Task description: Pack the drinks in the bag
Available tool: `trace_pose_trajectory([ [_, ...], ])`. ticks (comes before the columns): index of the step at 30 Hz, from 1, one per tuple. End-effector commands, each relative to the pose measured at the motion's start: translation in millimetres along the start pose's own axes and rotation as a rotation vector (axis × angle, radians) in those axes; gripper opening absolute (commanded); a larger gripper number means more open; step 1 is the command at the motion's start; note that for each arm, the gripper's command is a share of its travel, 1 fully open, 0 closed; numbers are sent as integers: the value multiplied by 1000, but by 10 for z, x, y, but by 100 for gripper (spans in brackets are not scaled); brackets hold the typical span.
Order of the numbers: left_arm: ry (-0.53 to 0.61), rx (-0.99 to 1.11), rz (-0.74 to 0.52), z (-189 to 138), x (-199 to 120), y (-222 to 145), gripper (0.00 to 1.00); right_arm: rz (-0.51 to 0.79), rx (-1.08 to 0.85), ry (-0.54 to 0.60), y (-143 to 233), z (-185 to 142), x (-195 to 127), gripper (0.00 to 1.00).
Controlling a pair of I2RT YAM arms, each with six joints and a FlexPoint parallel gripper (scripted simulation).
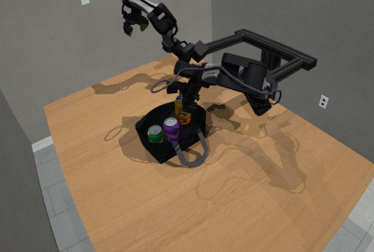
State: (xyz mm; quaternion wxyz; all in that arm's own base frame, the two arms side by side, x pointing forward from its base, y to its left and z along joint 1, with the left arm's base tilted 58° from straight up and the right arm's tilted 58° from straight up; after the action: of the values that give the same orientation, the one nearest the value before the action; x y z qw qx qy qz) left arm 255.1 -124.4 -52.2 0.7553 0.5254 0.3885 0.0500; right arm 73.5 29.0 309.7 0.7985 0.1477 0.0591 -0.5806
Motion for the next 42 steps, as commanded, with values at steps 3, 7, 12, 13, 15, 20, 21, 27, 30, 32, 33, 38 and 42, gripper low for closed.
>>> trace_pose_trajectory([
  [3, -92, -70, -13, 242, -52, -10, 67, -16, -18, -15, 26, -14, -83, 86],
  [7, -85, -63, -15, 169, 47, -10, 67, -16, -18, -15, 26, -14, -83, 86],
  [12, -90, -67, -16, 153, 106, -1, 67, -16, -18, -15, 26, -14, -83, 86],
  [13, -92, -65, -17, 158, 116, -14, 67, -16, -18, -15, 26, -14, -83, 86],
  [15, -89, -63, -17, 129, 146, -11, 67, -16, -18, -15, 26, -14, -83, 86],
  [20, -95, -70, -17, 163, 135, -3, 67, -16, -18, -15, 26, -14, -83, 86],
  [21, -88, -66, -17, 105, 198, -2, 67, -16, -18, -15, 26, -14, -83, 86],
  [27, -93, -64, -17, 87, 262, 4, 67, -16, -18, -15, 26, -14, -83, 86],
  [30, -95, -62, -17, 61, 295, 1, 67, -16, -18, -15, 26, -14, -83, 86],
  [32, -96, -66, -15, 62, 325, 7, 67, -16, -18, -15, 26, -14, -83, 86],
  [33, -93, -65, -15, 43, 342, 10, 67, -16, -18, -15, 26, -14, -83, 86],
  [38, -91, -63, -16, 14, 377, 11, 67, -16, -18, -15, 26, -14, -83, 86],
  [42, -96, -56, -16, 22, 378, -2, 67, -16, -18, -15, 26, -14, -83, 86],
])
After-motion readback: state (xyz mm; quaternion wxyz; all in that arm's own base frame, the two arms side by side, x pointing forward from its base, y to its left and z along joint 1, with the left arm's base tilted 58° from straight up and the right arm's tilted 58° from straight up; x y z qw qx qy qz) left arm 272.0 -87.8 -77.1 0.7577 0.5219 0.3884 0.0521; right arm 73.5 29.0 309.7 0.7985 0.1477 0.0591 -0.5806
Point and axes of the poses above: on each arm, the point where the finger pads meet when closed, its own x axis out along the fingers, its own y axis across the jaws, z = x × y, the point moved 4 cm from there along -x, back along the fingers, and after that the axes turned 3 degrees about x, right-handed, at the moved point
